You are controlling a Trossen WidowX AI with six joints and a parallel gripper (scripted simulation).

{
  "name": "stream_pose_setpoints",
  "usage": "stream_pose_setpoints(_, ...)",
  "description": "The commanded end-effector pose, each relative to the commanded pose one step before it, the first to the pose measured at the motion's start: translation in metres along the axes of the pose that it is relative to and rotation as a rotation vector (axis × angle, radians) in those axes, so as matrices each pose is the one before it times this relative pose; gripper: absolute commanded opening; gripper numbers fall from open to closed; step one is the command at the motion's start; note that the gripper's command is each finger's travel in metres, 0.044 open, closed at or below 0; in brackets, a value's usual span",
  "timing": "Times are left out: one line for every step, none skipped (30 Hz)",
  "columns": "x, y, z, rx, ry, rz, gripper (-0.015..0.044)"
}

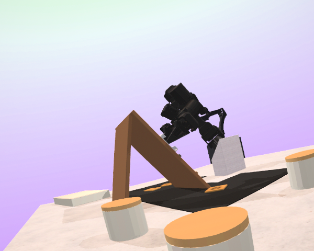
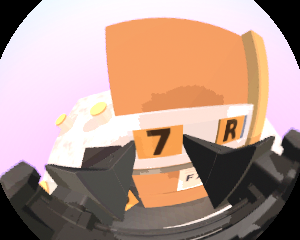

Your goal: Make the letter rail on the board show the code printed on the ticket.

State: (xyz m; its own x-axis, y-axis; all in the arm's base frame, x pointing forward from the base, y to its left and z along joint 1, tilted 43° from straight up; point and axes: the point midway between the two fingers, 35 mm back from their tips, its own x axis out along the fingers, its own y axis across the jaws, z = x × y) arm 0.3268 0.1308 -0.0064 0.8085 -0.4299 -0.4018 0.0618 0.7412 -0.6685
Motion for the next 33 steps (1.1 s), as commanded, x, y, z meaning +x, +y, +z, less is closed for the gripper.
stream_pose_setpoints(-0.00002,-0.00248,-0.00093,-0.0039,0.00131,0.0029,0.0)
stream_pose_setpoints(0.0,-0.00059,0.0,0.0,0.00001,-0.00002,0.0)
stream_pose_setpoints(0.0,-0.00058,0.0,0.0,0.00001,-0.00002,0.0)
stream_pose_setpoints(0.0,-0.00061,0.00001,0.0,0.00001,-0.00002,0.0)
stream_pose_setpoints(0.0,-0.00057,0.00001,0.0,0.00001,-0.00002,0.0)
stream_pose_setpoints(0.0,-0.00057,0.0,0.0,0.00001,-0.00002,0.0)
stream_pose_setpoints(0.0,-0.0006,0.00001,0.0,0.00001,-0.00002,0.0)
stream_pose_setpoints(0.0,-0.00057,0.00001,0.0,0.00001,-0.00002,0.0)
stream_pose_setpoints(0.0,-0.00056,0.00001,0.0,0.0,-0.00002,0.0)
stream_pose_setpoints(0.0,-0.00059,0.00001,0.0,0.00001,-0.00002,0.0)
stream_pose_setpoints(0.0,-0.00056,0.00001,0.0,0.00001,-0.00002,0.0)
stream_pose_setpoints(0.0,-0.00058,0.00001,0.0,0.00001,-0.00002,0.0)
stream_pose_setpoints(0.0,-0.00059,0.00001,0.0,0.00001,-0.00002,0.0)
stream_pose_setpoints(0.0,-0.00062,0.00001,0.0,0.00001,-0.00002,0.0)
stream_pose_setpoints(0.0,-0.00058,0.00001,0.0,0.00001,-0.00002,0.0)
stream_pose_setpoints(0.0,-0.00057,0.00001,0.0,0.00001,-0.00002,0.0)
stream_pose_setpoints(0.0,-0.0006,0.00001,0.0,0.00001,-0.00002,0.0)
stream_pose_setpoints(0.0,-0.00057,0.00001,0.0,0.00001,-0.00002,0.0)
stream_pose_setpoints(0.0,-0.00056,0.00001,0.0,0.0,-0.00002,0.0)
stream_pose_setpoints(0.0,-0.00059,0.00001,0.0,0.00001,-0.00002,0.0)
stream_pose_setpoints(0.0,-0.00056,0.00001,0.0,0.00001,-0.00002,0.0)
stream_pose_setpoints(0.0,-0.00058,0.00001,0.0,0.00001,-0.00002,0.0)
stream_pose_setpoints(0.0,-0.00059,0.00001,0.0,0.00001,-0.00002,0.0)
stream_pose_setpoints(0.0,-0.00056,0.00001,0.0,0.00001,-0.00002,0.0)
stream_pose_setpoints(0.0,-0.00058,0.00001,0.0,0.00001,-0.00002,0.0)
stream_pose_setpoints(0.0,-0.00058,0.00001,0.0,0.00001,-0.00002,0.0)
stream_pose_setpoints(0.0,-0.00055,0.00001,0.0,0.00001,-0.00002,0.0)
stream_pose_setpoints(0.0,-0.00057,0.00001,0.0,0.00001,-0.00002,0.0)
stream_pose_setpoints(0.0,-0.00058,0.00001,0.0,0.0,-0.00002,0.0)
stream_pose_setpoints(0.0,-0.00055,0.00001,0.0,0.00001,-0.00002,0.0)
stream_pose_setpoints(0.0,-0.00057,0.00001,0.0,0.00001,-0.00002,0.0)
stream_pose_setpoints(0.0,-0.00057,0.00001,0.0,0.0,-0.00002,0.0)
stream_pose_setpoints(0.0,-0.00061,0.00001,0.0,0.00001,-0.00002,0.0)
